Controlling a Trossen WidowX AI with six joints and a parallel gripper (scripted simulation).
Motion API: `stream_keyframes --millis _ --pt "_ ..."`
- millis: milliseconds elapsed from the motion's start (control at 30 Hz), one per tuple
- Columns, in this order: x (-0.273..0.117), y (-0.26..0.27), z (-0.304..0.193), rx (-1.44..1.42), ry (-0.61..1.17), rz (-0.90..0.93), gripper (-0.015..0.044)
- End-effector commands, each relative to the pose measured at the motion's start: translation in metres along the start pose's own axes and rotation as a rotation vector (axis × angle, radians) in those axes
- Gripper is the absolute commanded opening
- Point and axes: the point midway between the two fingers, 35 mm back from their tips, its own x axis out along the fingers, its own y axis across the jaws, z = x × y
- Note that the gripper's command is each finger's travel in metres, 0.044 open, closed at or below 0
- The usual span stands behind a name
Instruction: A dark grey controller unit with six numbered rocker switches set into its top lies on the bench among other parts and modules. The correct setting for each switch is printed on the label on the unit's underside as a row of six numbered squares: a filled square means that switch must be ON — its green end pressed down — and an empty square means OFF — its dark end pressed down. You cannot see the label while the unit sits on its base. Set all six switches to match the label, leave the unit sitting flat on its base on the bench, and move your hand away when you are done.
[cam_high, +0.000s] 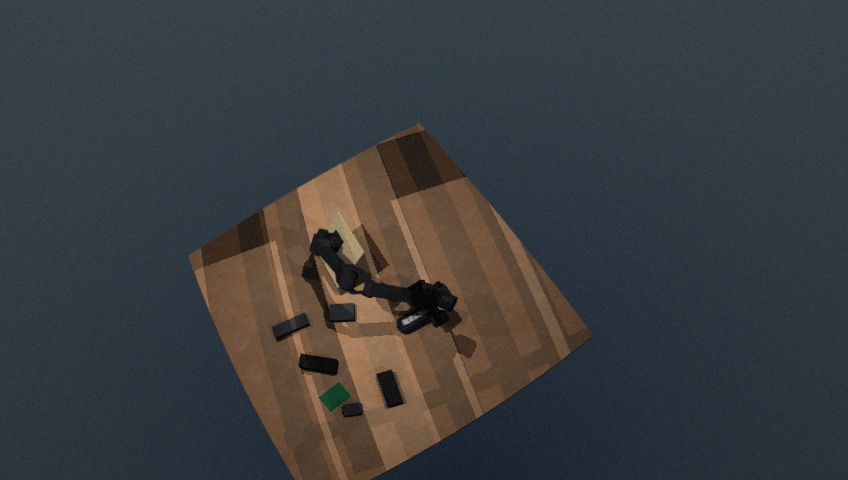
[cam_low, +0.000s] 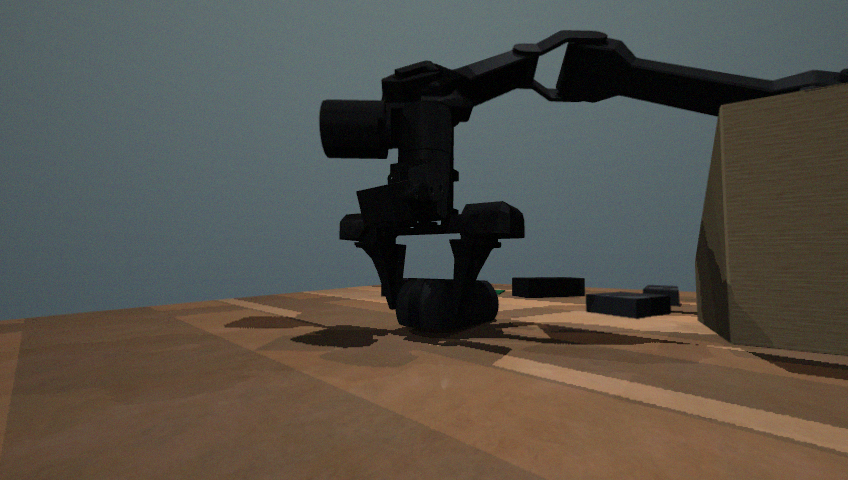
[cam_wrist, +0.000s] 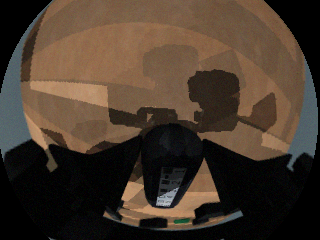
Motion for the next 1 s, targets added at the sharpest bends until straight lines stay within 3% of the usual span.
stream_keyframes --millis 0,367,500,800,967 --pt "0.005 0.000 -0.002 -0.001 0.009 0.001 0.0338" --pt "0.004 0.000 0.000 0.000 0.002 0.000 0.0338" --pt "0.005 0.000 0.001 0.000 0.001 0.001 0.0440" --pt "0.003 0.000 -0.001 -0.001 0.001 0.001 0.0440" --pt "-0.030 0.000 -0.051 -0.002 0.002 0.002 0.0440"
